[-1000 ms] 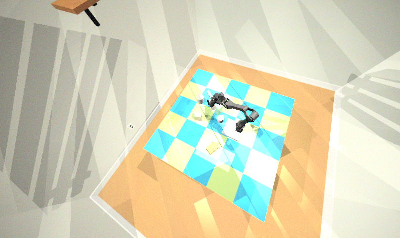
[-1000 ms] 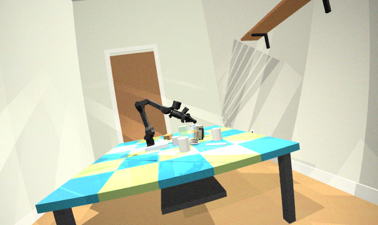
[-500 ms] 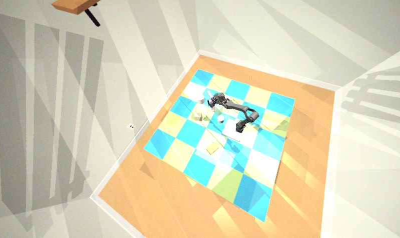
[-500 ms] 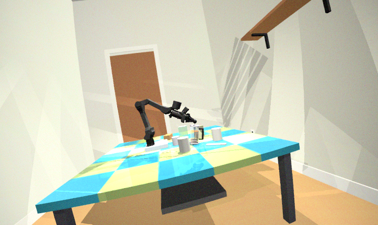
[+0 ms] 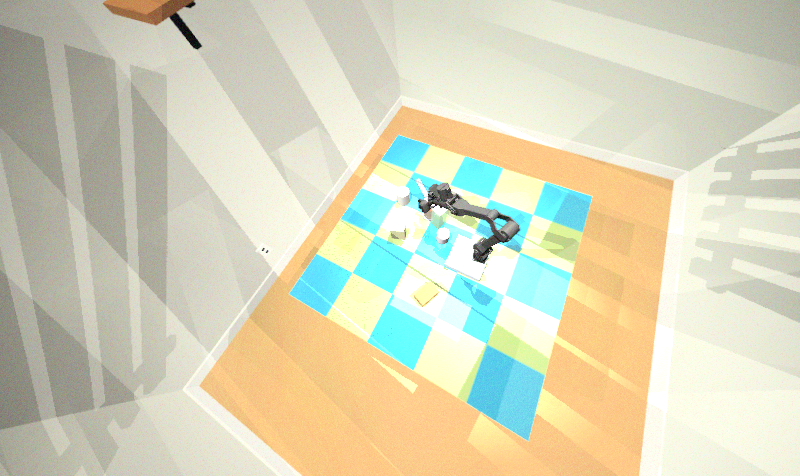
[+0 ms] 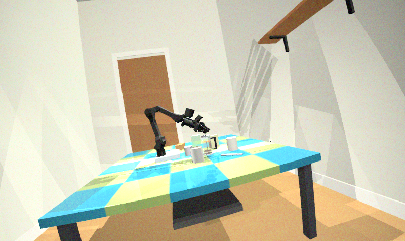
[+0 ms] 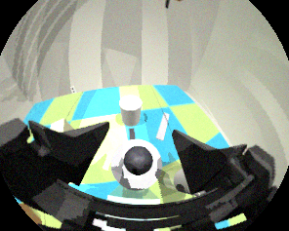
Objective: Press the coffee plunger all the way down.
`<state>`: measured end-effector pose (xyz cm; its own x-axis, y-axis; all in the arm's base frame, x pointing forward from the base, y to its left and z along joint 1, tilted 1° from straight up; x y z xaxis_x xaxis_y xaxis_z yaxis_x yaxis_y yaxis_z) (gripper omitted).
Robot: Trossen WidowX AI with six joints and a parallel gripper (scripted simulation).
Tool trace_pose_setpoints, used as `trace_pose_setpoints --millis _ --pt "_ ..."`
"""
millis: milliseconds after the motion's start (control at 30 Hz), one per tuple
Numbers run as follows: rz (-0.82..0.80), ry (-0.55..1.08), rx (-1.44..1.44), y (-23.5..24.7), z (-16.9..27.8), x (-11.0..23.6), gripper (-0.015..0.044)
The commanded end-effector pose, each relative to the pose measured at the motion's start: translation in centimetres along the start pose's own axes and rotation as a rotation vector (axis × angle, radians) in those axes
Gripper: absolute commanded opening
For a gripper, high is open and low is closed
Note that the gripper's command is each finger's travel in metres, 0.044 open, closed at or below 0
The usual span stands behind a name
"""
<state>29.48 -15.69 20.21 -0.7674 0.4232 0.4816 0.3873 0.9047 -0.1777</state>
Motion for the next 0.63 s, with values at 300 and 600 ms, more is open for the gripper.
trace_pose_setpoints --millis 300,600 --pt "-0.002 0.009 0.003 -1.0 -5.3 6.6 0.0440" --pt "0.001 0.010 0.001 -1.0 -4.9 6.6 0.0440"
Point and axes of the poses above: the point midway between the two fingers, 35 mm back from their tips, its own x axis back along the fingers, its own y axis across the jaws, z = x × y, the point moved 7 cm from there along x, back along the fingers, and after that the axes turned 11 degrees about x, right-handed, at the moved point
